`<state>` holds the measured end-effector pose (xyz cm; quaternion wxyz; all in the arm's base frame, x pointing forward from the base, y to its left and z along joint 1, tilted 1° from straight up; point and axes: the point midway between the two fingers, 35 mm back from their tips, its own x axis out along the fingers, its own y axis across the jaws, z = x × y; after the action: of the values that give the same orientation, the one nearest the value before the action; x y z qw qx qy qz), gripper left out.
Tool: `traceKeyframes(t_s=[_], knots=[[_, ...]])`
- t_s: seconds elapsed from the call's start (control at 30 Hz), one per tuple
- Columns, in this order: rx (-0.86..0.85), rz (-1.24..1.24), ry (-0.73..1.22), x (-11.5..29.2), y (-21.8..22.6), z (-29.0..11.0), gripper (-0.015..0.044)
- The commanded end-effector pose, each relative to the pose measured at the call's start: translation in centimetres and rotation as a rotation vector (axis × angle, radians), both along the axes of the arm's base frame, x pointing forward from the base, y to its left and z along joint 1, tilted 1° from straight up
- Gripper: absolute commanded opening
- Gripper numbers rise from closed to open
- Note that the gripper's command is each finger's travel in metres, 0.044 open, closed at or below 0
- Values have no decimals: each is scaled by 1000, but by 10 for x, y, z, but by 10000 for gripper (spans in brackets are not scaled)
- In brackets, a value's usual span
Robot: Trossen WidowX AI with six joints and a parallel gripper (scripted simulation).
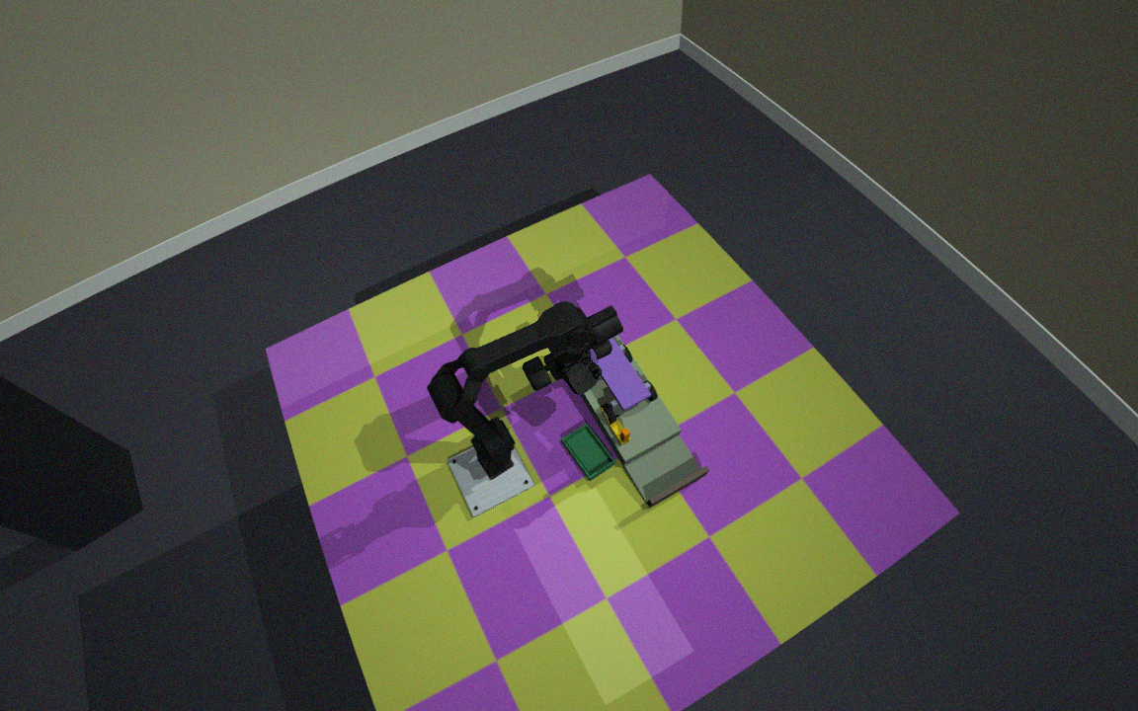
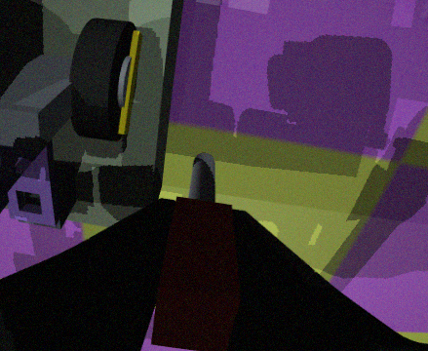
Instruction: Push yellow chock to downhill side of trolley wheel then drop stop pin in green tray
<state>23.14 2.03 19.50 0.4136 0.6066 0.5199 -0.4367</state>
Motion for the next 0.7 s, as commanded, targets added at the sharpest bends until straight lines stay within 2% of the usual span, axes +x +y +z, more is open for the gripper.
traceKeyframes(t_s=[0.0,0.67], knots=[[4,3,5,-2,-13,-3,0],[-3,3,6,-11,-84,-16,0]])
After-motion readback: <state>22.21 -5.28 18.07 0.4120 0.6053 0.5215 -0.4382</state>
